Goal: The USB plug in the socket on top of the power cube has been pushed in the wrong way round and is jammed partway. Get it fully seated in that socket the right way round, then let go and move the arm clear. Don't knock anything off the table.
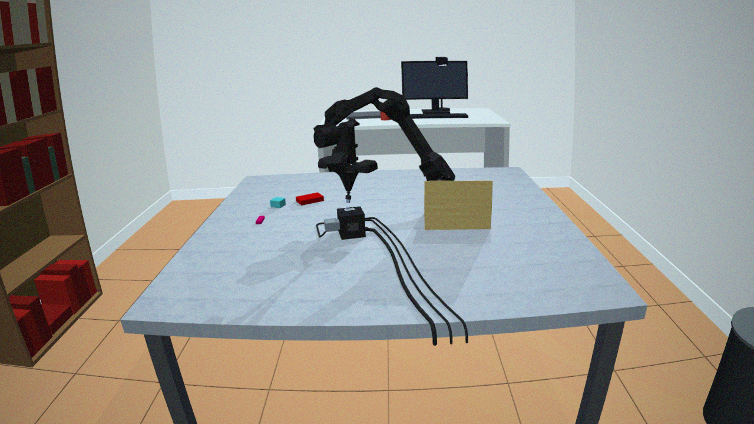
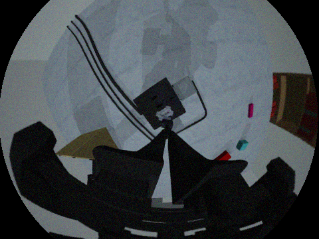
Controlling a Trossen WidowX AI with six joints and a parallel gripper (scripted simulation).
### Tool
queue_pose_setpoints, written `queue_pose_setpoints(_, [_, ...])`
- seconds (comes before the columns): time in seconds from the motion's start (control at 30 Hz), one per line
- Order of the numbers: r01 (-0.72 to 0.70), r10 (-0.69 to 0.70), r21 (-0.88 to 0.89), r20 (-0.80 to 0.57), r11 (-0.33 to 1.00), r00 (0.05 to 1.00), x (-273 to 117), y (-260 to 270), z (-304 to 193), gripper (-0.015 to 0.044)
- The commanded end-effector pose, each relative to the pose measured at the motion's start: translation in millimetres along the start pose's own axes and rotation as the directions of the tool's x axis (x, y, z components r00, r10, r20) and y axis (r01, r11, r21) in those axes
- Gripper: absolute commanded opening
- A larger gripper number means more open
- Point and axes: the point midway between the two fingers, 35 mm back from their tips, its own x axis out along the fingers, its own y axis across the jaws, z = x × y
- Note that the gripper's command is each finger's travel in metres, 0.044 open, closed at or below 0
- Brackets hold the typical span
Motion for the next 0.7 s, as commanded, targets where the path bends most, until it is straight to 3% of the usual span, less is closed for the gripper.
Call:
queue_pose_setpoints(0.0, [0.0, 0.0, 0.095, -0.001, 0.996, 1.0, 0.2, 0.2, -0.2, 0.0])
queue_pose_setpoints(0.67, [0.0, 0.0, 0.58, -0.001, 0.815, 1.0, 0.2, 0.2, -0.2, 0.0])
